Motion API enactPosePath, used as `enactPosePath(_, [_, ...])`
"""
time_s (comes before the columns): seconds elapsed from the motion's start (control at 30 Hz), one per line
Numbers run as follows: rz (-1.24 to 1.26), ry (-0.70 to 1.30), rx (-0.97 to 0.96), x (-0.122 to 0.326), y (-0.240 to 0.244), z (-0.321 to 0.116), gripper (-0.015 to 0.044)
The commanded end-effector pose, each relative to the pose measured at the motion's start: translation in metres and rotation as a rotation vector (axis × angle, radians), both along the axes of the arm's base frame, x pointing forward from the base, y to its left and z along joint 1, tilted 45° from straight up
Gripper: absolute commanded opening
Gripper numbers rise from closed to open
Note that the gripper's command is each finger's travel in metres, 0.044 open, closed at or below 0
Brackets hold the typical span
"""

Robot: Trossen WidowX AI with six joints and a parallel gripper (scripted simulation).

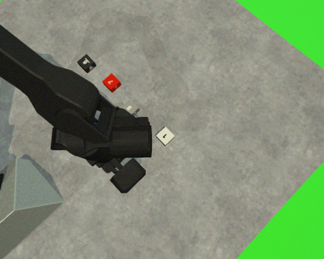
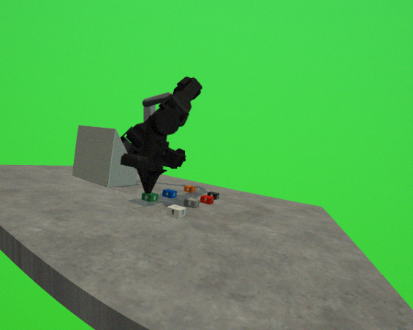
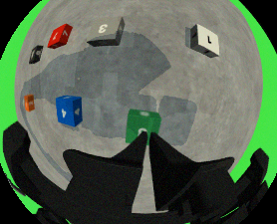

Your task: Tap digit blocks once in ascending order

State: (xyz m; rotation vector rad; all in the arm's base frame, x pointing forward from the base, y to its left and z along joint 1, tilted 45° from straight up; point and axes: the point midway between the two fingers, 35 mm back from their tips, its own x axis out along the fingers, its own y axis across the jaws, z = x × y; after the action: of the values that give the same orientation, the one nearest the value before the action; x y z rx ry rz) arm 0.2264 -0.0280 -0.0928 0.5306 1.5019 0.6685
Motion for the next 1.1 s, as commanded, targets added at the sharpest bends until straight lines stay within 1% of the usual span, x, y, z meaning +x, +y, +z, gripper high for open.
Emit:
enactPosePath(0.0, [0.000, 0.000, 0.000, 0.000, -0.001, 0.002, 0.0020])
enactPosePath(0.1, [-0.003, 0.004, 0.006, 0.001, -0.017, 0.019, 0.0020])
enactPosePath(0.23, [-0.004, 0.004, 0.006, 0.001, -0.018, 0.021, 0.0020])
enactPosePath(0.3, [-0.005, 0.005, 0.000, 0.008, -0.015, 0.030, 0.0072])
enactPosePath(0.43, [-0.011, 0.005, -0.025, 0.038, 0.013, 0.090, 0.0178])
enactPosePath(0.5, [-0.013, 0.004, -0.029, 0.046, 0.027, 0.116, 0.0230])
enactPosePath(0.7, [-0.015, 0.000, -0.023, 0.047, 0.080, 0.198, 0.0388])
enactPosePath(0.73, [-0.014, 0.000, -0.019, 0.044, 0.089, 0.211, 0.0400])
enactPosePath(0.93, [-0.005, 0.005, 0.013, 0.009, 0.136, 0.283, 0.0400])
enactPosePath(1.07, [-0.003, 0.006, 0.016, 0.006, 0.139, 0.287, 0.0400])
